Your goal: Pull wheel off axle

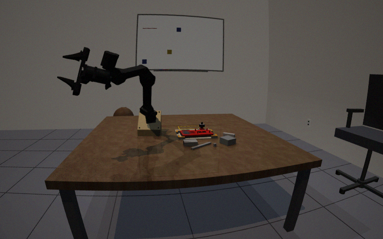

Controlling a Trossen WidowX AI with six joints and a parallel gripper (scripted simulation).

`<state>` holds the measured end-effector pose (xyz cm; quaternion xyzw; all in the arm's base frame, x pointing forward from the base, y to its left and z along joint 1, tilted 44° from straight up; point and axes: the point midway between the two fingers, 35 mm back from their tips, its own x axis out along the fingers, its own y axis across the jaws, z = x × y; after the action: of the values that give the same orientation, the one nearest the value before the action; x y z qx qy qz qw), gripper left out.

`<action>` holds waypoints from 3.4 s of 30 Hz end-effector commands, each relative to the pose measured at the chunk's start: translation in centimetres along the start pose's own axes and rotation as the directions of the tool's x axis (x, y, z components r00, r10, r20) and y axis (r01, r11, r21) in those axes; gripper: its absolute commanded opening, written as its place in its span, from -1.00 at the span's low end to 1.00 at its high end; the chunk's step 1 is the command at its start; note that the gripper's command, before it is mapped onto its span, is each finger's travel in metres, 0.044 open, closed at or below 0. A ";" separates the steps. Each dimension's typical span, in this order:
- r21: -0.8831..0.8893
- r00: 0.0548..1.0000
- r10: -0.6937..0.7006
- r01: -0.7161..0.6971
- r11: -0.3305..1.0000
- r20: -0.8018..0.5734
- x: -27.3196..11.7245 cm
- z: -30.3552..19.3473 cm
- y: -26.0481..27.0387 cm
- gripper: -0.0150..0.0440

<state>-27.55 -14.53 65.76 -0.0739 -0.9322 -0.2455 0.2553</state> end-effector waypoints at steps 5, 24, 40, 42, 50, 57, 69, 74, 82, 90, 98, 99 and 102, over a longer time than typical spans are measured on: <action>-0.038 0.997 -0.072 0.071 0.997 -0.006 -0.6 -0.5 -2.5 0.53; -0.470 0.742 -0.658 0.539 0.699 -0.129 -14.9 -7.4 -21.8 0.53; -0.821 0.293 -0.930 0.457 0.341 -0.223 -36.1 -12.5 -29.1 0.53; -0.858 0.227 -0.947 0.414 0.304 -0.226 -39.3 -12.9 -29.3 0.53; -0.963 -0.036 -0.976 0.175 0.206 -0.216 -52.3 -13.2 -28.3 0.53; -0.976 -0.244 -0.954 -0.085 0.198 -0.173 -63.1 -11.7 -25.1 0.53; -0.757 -0.479 -0.878 -0.578 0.304 0.014 -79.1 -3.9 -17.1 0.53; -0.546 -0.523 -0.846 -0.742 0.389 0.107 -84.1 1.1 -12.8 0.53; -0.080 -0.513 -0.824 -0.857 0.510 0.242 -89.4 10.6 -6.0 0.53; 0.482 -0.413 -0.857 -0.710 0.514 0.307 -91.3 21.7 0.1 0.53; 0.868 -0.307 -0.919 -0.353 0.351 0.247 -89.7 31.1 4.3 0.53; 0.868 -0.307 -0.919 -0.353 0.351 0.247 -89.7 31.1 4.3 0.53; 0.868 -0.307 -0.919 -0.353 0.351 0.247 -89.7 31.1 4.3 0.53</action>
<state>36.96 4.23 -1.84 0.2384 -0.6805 0.2717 -0.6374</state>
